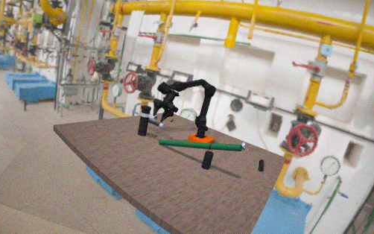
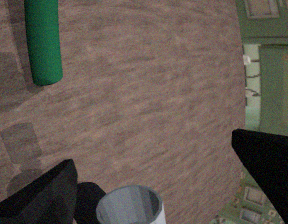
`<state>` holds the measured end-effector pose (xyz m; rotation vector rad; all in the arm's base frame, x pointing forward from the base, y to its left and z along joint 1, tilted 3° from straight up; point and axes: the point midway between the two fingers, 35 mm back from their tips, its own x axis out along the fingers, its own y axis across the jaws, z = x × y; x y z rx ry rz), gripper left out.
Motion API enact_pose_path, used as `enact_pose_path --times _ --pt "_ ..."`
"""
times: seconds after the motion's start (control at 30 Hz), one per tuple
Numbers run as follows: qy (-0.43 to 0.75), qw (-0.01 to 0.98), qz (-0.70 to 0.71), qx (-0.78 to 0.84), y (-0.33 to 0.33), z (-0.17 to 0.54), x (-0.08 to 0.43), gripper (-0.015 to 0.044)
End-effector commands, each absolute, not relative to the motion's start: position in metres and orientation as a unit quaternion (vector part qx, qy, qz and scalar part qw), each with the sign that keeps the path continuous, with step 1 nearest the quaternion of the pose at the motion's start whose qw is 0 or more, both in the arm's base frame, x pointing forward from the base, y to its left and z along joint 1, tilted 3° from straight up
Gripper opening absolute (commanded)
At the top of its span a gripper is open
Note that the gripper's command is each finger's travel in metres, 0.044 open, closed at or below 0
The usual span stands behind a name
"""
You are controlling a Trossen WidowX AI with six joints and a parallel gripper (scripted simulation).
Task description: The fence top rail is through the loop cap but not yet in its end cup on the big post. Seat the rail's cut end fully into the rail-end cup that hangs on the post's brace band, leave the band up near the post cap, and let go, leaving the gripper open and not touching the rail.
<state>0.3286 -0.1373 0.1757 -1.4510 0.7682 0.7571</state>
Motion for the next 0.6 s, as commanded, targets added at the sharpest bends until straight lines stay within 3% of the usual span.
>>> enact_pose_path --times 0.0,0.3,0.57 --pt "0.362 0.665 0.305 -0.578 -0.123 0.183 0.330 0.0440" --pt "0.453 0.821 0.153 -0.313 -0.066 0.222 0.324 0.0440" --pt "0.474 0.879 -0.005 -0.047 -0.023 0.255 0.305 0.0440"
